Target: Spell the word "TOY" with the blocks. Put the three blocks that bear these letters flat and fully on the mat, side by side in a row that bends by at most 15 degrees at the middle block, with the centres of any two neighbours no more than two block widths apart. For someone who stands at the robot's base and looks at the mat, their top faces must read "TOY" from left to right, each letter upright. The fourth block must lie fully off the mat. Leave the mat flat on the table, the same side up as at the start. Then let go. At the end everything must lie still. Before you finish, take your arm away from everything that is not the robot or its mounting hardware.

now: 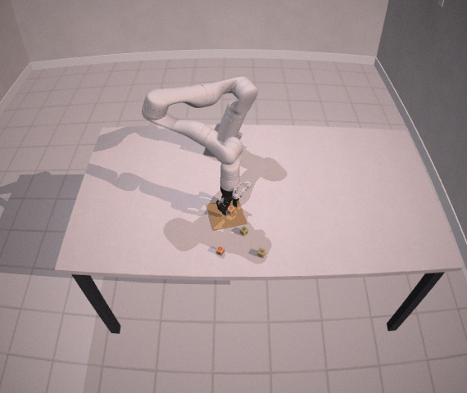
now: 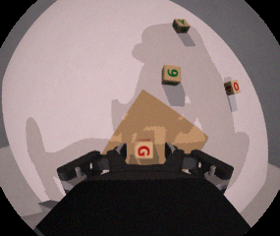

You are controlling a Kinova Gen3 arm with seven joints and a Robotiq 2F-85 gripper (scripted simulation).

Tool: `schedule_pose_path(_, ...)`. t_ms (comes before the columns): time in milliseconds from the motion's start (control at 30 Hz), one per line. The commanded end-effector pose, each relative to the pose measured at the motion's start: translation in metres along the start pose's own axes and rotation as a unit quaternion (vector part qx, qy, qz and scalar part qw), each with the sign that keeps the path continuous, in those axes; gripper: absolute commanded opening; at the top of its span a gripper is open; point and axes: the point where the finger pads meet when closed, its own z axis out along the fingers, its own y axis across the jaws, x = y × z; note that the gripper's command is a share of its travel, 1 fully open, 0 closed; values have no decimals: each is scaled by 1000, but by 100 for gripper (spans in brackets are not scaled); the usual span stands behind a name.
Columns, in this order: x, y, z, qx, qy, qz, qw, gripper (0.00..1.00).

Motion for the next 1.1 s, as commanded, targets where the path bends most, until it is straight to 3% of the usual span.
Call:
schedule_pose_path(0, 1, -3, 5, 3, 0, -1, 1000, 62)
schedule_pose_path(800, 1, -3, 11, 3, 0, -1, 1000, 62)
schedule_pose_path(833, 1, -3, 11, 3, 0, -1, 1000, 41)
schedule_pose_path(1067, 1, -3, 11, 3, 0, -1, 1000, 41)
